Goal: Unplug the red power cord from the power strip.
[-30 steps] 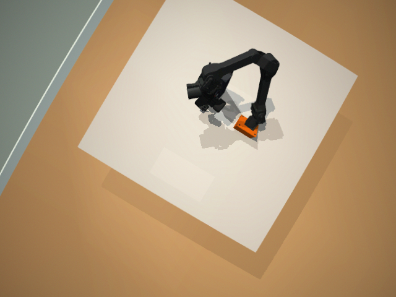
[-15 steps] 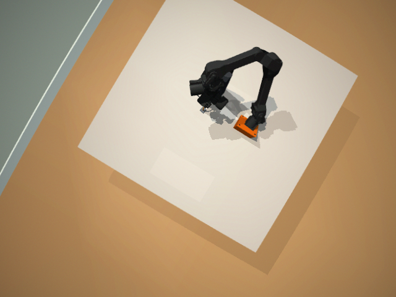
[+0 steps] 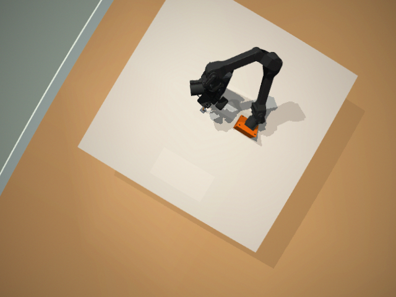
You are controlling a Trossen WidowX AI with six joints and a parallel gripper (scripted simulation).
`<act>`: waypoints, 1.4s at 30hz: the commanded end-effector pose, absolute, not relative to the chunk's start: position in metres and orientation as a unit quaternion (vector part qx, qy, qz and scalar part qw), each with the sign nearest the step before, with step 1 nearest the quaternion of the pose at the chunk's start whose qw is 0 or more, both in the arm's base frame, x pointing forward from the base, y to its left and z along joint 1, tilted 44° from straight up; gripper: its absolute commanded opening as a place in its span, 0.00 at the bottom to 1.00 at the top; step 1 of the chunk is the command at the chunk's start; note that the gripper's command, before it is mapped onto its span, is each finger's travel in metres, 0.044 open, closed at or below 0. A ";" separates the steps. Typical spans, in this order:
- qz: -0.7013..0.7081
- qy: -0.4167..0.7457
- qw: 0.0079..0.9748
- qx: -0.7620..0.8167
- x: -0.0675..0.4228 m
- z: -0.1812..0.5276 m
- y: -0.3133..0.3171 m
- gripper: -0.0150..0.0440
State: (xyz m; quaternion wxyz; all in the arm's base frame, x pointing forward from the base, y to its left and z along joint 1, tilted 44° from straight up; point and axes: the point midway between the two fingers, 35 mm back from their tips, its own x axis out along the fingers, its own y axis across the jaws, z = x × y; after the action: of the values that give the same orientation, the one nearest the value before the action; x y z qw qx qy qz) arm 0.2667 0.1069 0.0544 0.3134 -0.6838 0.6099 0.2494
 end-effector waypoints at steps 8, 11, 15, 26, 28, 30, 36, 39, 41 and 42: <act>0.250 0.610 0.313 -0.684 0.266 0.054 0.108 0.25; 0.251 0.610 0.313 -0.684 0.267 0.052 0.110 0.25; 0.251 0.610 0.313 -0.684 0.268 0.048 0.115 0.25; 0.251 0.609 0.313 -0.684 0.269 0.037 0.129 0.25; 0.251 0.609 0.313 -0.684 0.269 0.035 0.131 0.25; 0.251 0.609 0.314 -0.684 0.269 0.034 0.134 0.25; 0.251 0.609 0.314 -0.684 0.269 0.028 0.142 0.25; 0.251 0.608 0.314 -0.684 0.269 0.025 0.146 0.25; 0.251 0.608 0.314 -0.684 0.269 0.024 0.149 0.25; 0.250 0.611 0.314 -0.682 0.269 0.028 0.140 0.30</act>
State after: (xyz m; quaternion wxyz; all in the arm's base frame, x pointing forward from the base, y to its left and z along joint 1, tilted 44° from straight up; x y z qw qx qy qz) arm 0.2680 0.1428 0.0266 0.3127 -0.6849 0.6081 0.2517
